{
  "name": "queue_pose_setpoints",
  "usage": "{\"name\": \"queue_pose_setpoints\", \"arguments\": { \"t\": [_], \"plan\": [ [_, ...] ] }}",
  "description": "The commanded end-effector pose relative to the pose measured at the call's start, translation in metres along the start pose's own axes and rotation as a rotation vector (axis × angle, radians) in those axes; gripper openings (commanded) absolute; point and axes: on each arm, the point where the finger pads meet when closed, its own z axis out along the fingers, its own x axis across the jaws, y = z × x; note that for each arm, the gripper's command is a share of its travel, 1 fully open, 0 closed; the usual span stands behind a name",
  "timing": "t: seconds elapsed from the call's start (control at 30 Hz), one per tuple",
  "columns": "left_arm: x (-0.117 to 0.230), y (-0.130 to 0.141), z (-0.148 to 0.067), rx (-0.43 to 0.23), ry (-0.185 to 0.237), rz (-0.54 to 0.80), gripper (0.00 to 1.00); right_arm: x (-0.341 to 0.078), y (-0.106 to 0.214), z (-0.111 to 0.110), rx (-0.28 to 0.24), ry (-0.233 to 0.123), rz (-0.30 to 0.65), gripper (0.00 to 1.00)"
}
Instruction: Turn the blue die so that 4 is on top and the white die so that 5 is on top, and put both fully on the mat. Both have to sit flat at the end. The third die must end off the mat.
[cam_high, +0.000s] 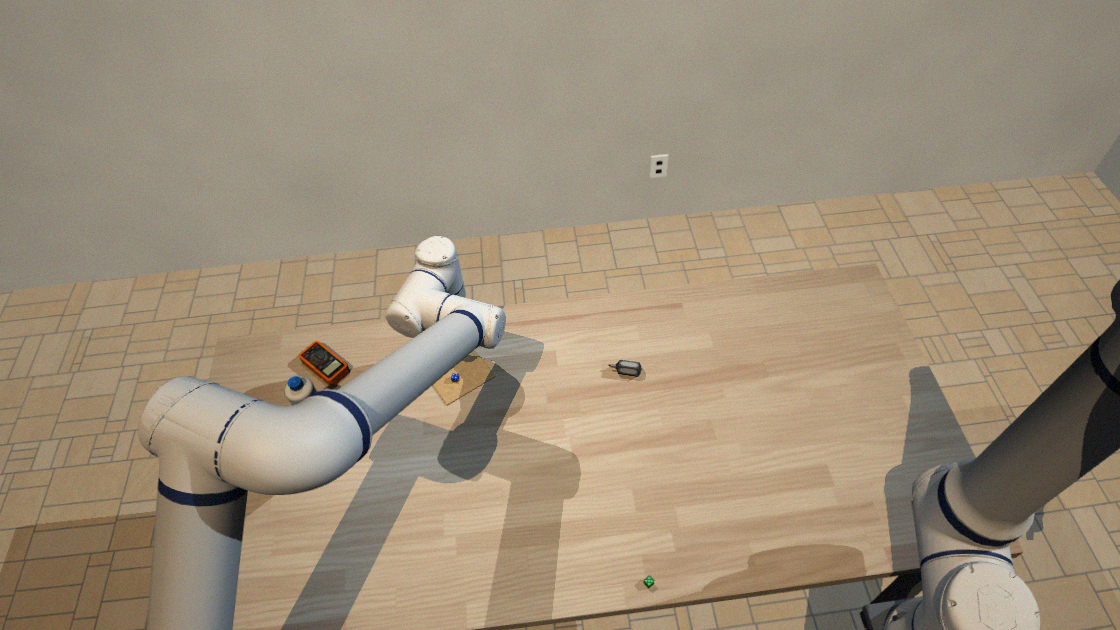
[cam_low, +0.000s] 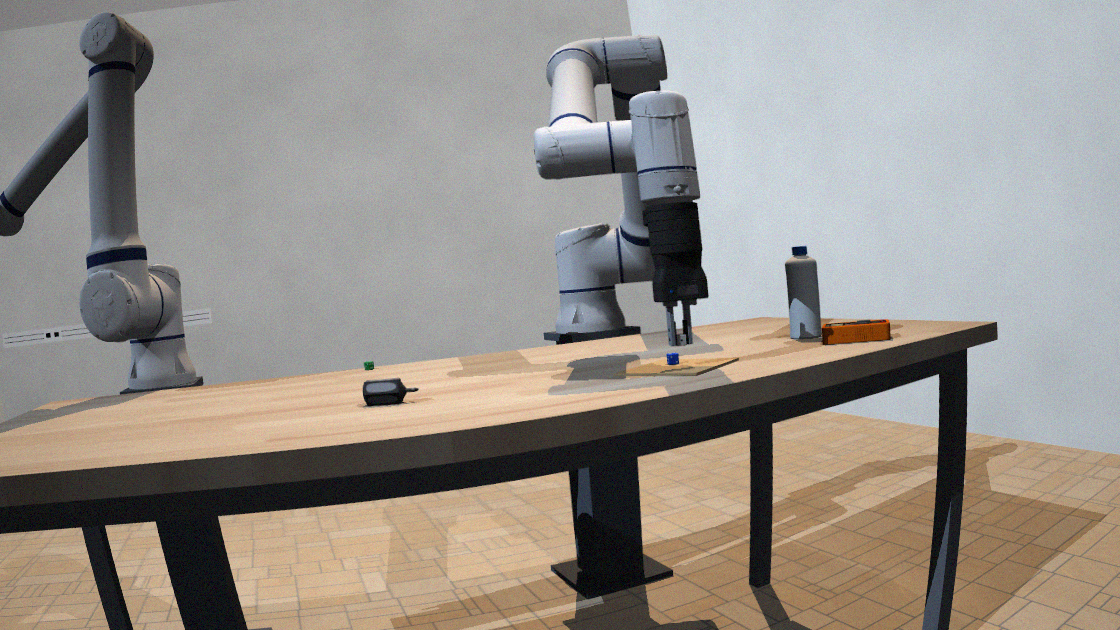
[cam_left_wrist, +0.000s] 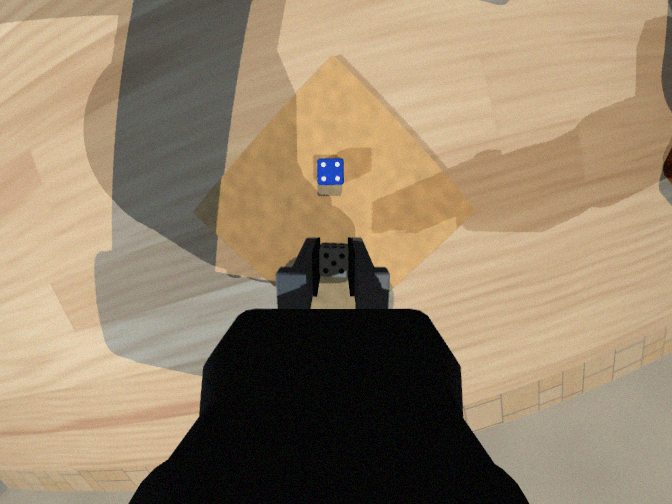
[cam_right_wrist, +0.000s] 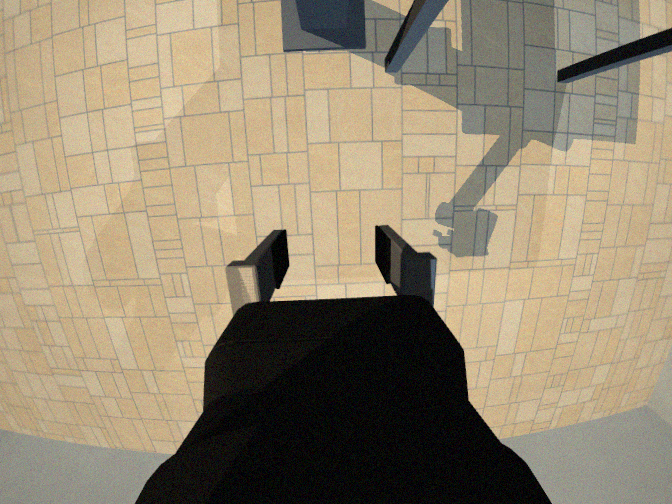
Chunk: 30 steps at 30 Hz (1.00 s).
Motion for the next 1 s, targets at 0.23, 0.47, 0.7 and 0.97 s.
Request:
{"name": "queue_pose_setpoints", "arguments": {
  "t": [0.23, 0.47, 0.7, 0.97],
  "plan": [
    [-0.0002, 0.0013, 0.0255, -0.003, 0.0, 0.0, 0.34, -0.0002, 0.0007, -0.0009, -0.002, 0.0, 0.0, 1.0],
    [-0.0002, 0.0013, 0.0266, -0.003, 0.0, 0.0, 0.34, -0.0002, 0.0007, -0.0009, -0.002, 0.0, 0.0, 1.0],
    [-0.0002, 0.0013, 0.0266, -0.003, 0.0, 0.0, 0.34, -0.0002, 0.0007, -0.0009, -0.002, 0.0, 0.0, 1.0],
    [-0.0002, 0.0013, 0.0266, -0.003, 0.0, 0.0, 0.34, -0.0002, 0.0007, -0.0009, -0.002, 0.0, 0.0, 1.0]
  ]
}}
